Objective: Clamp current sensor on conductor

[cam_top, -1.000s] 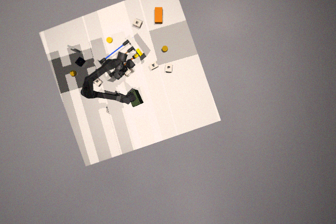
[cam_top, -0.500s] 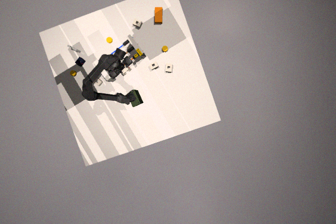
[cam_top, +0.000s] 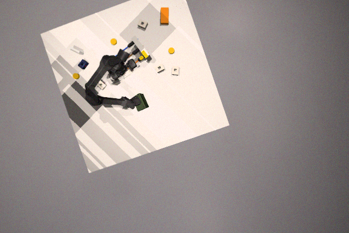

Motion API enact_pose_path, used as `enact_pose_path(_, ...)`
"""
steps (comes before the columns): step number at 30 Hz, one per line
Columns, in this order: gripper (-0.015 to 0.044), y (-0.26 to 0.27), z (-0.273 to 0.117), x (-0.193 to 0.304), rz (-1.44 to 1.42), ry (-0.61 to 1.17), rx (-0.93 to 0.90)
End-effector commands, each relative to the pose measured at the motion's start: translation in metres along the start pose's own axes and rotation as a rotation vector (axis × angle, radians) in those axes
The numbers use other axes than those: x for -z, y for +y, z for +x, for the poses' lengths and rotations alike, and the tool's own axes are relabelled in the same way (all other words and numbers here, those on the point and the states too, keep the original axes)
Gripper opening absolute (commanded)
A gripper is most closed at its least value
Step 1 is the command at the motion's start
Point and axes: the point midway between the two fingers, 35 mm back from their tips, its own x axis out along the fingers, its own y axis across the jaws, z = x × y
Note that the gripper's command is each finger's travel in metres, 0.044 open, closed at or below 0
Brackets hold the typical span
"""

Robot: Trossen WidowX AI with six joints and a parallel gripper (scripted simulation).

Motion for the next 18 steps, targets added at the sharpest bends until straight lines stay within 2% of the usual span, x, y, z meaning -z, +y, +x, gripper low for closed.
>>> enact_pose_path(1, 0.0, 0.001, 0.0, -0.004, 0.102, -0.001, 0.0)
enact_pose_path(18, 0.0, 0.002, 0.003, -0.021, 0.646, -0.002, 0.0)
